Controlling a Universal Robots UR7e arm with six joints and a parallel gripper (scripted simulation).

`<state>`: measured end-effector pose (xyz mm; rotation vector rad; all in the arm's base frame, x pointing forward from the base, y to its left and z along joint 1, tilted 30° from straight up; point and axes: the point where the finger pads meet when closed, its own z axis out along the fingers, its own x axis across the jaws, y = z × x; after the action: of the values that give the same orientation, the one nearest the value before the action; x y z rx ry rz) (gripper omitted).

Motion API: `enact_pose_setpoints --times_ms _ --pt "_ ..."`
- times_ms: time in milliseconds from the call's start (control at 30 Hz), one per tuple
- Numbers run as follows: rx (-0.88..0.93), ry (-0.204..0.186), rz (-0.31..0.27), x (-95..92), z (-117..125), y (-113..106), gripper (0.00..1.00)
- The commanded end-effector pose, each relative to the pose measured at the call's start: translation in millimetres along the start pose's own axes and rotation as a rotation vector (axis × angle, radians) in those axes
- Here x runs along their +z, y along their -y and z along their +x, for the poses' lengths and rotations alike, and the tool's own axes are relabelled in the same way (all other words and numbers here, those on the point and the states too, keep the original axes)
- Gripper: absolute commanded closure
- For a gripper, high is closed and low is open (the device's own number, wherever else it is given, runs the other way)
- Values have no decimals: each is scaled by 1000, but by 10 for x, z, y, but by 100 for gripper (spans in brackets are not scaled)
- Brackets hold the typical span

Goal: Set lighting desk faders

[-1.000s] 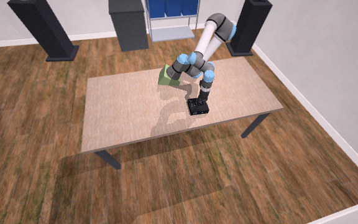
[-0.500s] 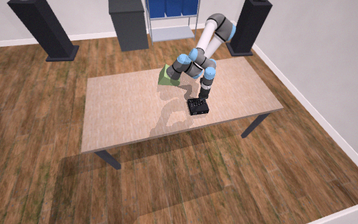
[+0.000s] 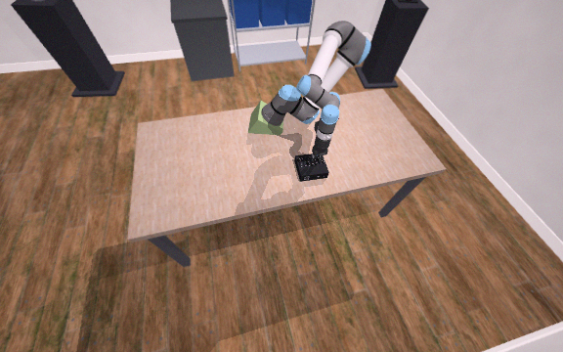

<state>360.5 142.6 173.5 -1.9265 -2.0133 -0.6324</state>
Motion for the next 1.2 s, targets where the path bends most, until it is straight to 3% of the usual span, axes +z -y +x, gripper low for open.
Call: enact_pose_setpoints --times_ms 0,200,633,1167 --pt "0 0 -1 -62 0 -4 0" --pt "0 0 -1 -197 0 -4 0" --pt "0 0 -1 -752 0 -3 0" --pt "0 0 -1 -801 0 -3 0"
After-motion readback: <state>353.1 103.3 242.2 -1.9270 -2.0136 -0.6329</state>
